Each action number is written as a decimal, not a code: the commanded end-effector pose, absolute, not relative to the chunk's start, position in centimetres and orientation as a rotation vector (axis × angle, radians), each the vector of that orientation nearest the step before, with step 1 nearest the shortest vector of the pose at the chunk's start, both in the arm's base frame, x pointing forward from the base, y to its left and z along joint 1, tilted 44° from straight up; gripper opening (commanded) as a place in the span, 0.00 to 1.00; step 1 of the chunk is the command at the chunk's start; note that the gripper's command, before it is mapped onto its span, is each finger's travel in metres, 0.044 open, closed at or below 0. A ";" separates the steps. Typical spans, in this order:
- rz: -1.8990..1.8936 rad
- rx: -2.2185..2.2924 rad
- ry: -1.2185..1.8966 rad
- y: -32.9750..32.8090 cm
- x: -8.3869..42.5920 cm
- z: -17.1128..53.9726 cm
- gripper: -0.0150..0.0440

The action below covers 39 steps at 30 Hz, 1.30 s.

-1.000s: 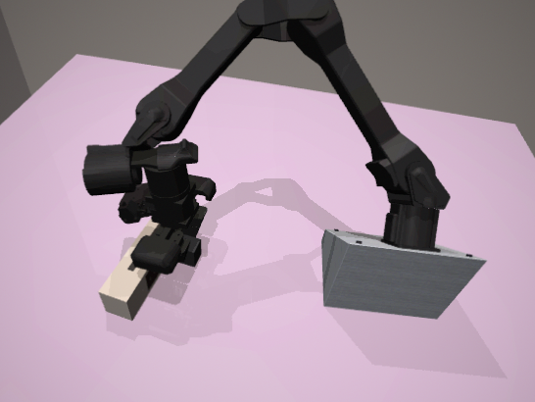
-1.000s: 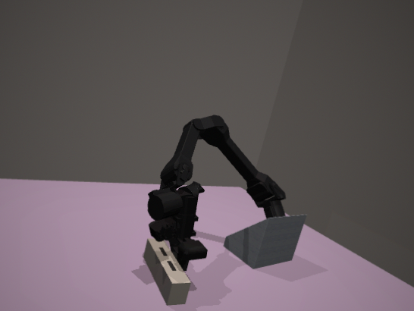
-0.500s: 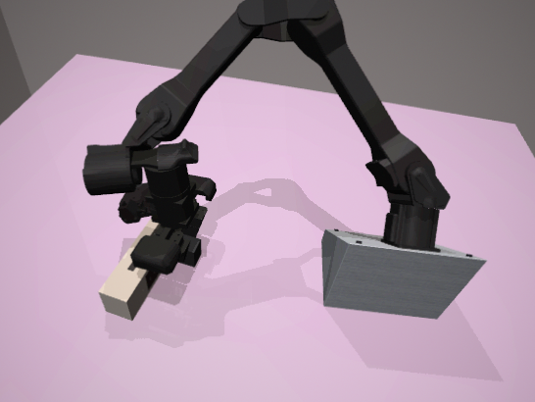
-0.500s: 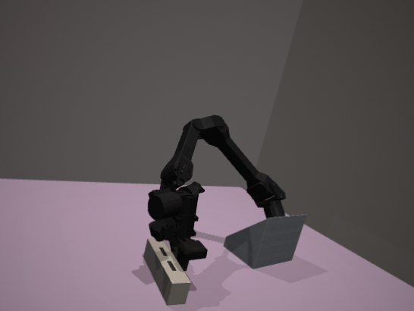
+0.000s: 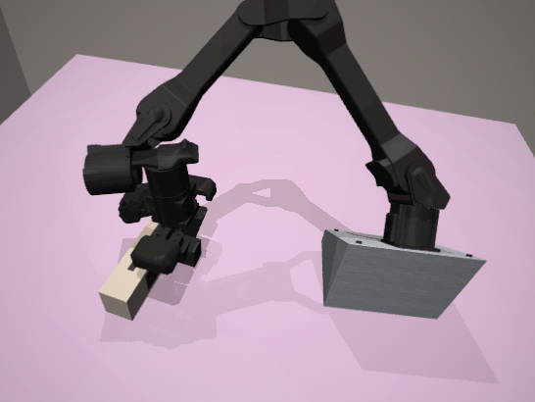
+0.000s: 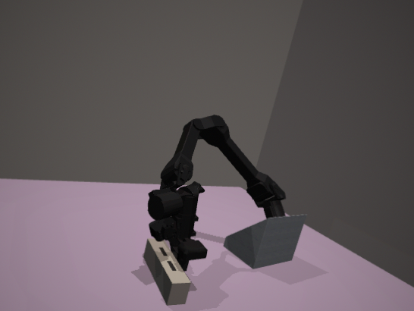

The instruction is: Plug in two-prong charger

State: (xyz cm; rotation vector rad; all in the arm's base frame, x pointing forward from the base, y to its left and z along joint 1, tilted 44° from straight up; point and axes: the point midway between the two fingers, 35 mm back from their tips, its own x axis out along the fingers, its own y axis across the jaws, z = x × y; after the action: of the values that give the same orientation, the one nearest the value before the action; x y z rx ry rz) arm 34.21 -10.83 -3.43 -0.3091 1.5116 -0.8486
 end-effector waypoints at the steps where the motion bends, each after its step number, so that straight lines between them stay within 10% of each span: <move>1: -0.858 -0.305 1.473 -11.0 35.0 -3.1 0.25; 28: -0.849 -0.307 1.509 -10.8 34.2 -3.5 0.25; 39: -0.849 -0.307 1.509 -10.8 34.2 -3.5 0.74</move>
State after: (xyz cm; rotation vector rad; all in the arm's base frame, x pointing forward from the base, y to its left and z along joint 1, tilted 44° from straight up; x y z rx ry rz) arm 34.12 -10.78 -3.50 -0.3073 1.5122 -0.8466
